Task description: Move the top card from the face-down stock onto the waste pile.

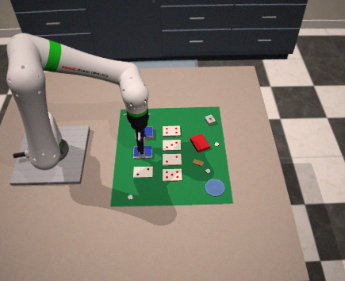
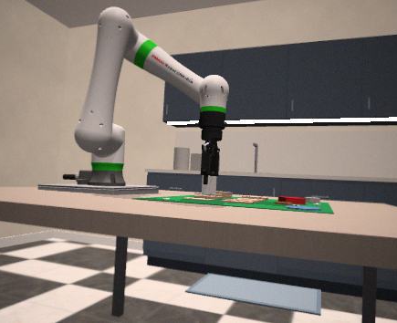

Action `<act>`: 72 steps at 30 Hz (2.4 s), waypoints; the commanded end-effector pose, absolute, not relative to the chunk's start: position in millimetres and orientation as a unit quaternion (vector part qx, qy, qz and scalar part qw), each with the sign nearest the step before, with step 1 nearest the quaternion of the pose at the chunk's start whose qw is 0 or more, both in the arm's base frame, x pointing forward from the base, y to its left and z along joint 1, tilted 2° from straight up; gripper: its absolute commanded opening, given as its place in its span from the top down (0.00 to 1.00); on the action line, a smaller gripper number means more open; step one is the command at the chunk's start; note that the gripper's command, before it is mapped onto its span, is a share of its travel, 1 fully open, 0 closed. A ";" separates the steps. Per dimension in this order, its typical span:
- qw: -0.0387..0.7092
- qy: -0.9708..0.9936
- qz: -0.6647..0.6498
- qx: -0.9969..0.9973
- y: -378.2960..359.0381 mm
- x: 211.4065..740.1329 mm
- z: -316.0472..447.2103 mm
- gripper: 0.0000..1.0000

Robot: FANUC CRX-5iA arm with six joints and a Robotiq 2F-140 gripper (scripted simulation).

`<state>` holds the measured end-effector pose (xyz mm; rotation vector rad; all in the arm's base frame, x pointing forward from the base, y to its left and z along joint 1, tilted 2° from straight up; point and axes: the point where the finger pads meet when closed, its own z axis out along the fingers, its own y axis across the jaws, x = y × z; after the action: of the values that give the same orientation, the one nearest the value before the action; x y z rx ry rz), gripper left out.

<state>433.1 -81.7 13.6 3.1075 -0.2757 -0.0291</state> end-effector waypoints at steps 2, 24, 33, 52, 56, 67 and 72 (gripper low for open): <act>0.011 -0.088 -0.009 0.996 -81.8 433.2 11.2 0.57; 0.011 -0.088 -0.009 0.996 -81.8 433.2 9.4 0.50; 0.011 -0.088 -0.009 0.996 -81.8 433.2 9.4 0.50; 0.011 -0.088 -0.009 0.996 -81.8 433.2 9.4 0.50; 0.011 -0.088 -0.009 0.996 -81.8 433.3 11.5 0.50; 0.011 -0.088 -0.009 0.996 -81.2 433.8 38.8 0.50; 0.011 -0.088 -0.009 0.996 -80.7 434.3 64.0 0.50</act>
<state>434.0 -81.0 53.7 3.1074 -0.2757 -0.0285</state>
